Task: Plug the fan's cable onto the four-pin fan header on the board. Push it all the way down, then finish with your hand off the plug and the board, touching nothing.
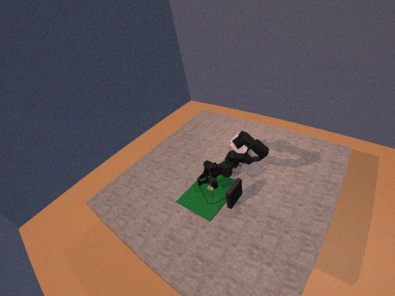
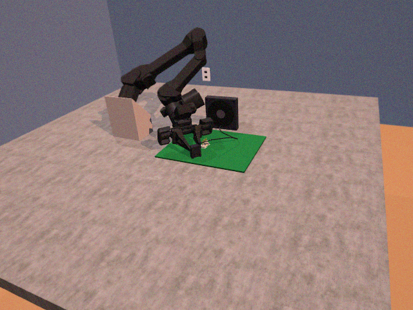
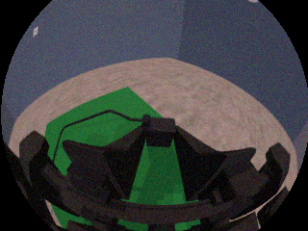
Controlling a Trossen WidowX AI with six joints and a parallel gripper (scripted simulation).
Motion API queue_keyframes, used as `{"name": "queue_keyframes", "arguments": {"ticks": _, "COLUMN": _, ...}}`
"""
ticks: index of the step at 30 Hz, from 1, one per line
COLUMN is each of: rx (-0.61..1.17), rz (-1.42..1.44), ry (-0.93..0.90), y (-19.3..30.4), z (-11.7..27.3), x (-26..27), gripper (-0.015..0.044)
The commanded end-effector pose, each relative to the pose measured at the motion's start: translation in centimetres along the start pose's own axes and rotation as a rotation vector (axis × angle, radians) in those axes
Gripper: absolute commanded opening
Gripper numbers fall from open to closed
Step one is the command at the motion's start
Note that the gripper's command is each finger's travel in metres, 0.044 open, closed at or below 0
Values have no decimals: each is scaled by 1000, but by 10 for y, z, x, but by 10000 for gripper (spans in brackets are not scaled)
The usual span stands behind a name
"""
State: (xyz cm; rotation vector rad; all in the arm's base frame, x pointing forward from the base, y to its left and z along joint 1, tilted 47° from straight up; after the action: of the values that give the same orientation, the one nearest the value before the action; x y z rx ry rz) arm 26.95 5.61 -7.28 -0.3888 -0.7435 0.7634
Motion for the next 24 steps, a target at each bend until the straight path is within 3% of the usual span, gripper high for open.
{"name": "queue_keyframes", "arguments": {"ticks": 1, "rx": 0, "rz": 0, "ry": 0, "y": 0, "z": 0, "x": 0, "gripper": 205}}
{"name": "queue_keyframes", "arguments": {"ticks": 24, "rx": 0, "rz": 0, "ry": 0, "y": -2, "z": 4, "x": 2, "gripper": 205}}
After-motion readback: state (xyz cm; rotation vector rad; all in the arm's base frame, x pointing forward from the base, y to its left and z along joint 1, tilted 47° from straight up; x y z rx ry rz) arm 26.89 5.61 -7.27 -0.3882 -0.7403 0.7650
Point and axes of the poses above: the point midway between the two fingers, 35 mm back from their tips, its own z axis back along the fingers, its own x axis across the jaws, y = z × x, the point moved 3 cm from there along z, back along the fingers, and after that the axes turned 10 degrees about z, right-handed, at the moved point
